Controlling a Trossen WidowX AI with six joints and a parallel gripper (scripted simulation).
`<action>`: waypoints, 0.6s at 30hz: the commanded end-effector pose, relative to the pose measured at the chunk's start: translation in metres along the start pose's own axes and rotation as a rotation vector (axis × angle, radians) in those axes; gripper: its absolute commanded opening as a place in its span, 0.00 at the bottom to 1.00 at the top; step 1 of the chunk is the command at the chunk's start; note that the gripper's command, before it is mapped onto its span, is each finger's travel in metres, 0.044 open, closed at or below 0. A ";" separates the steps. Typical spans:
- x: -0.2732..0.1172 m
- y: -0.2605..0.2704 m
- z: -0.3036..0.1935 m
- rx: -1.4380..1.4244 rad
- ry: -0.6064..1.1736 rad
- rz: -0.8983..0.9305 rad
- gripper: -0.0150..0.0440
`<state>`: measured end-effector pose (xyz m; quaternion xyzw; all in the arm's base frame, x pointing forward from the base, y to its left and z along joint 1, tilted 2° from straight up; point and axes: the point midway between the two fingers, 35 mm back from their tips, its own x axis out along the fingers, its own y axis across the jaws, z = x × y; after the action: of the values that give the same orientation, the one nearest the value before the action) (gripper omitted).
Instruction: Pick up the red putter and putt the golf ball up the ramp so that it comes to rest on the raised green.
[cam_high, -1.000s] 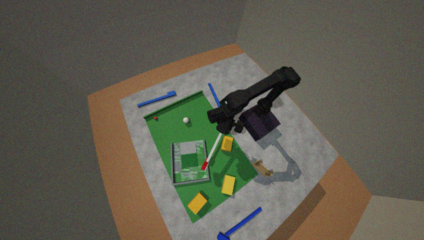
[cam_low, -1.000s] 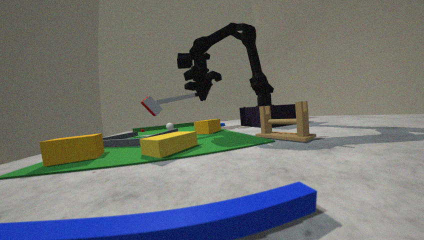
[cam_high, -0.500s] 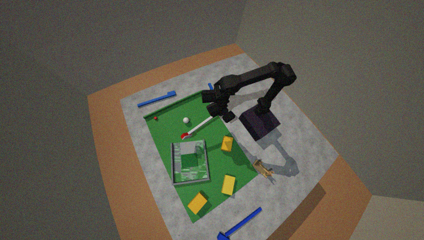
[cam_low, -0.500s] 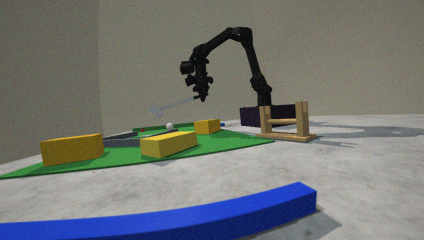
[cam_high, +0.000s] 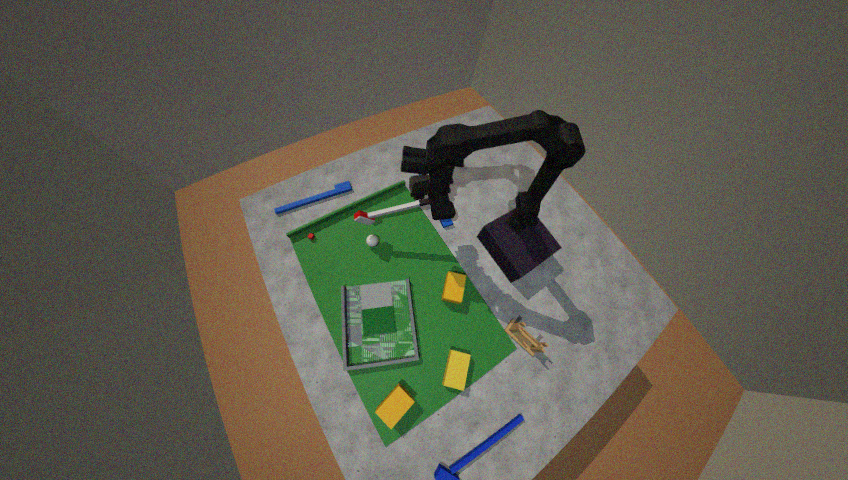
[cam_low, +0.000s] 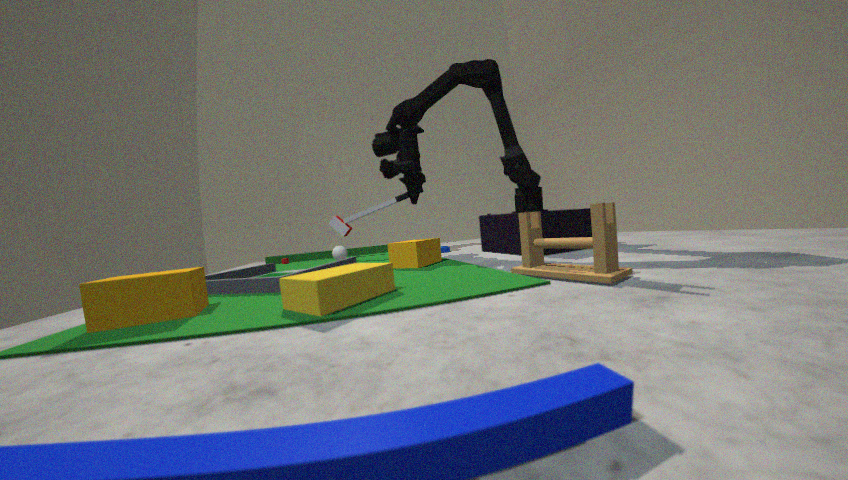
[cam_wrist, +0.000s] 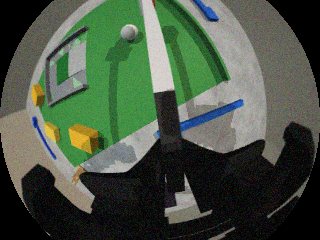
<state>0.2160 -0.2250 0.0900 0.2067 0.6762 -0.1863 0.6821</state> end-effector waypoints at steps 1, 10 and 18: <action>-0.001 -0.003 0.002 0.021 -0.006 -0.003 0.25; 0.035 -0.003 0.002 0.021 -0.006 -0.003 0.25; 0.043 -0.003 0.002 0.021 -0.006 -0.003 0.25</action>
<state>0.2153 -0.2253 0.0490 0.2129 0.6757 -0.1914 0.6793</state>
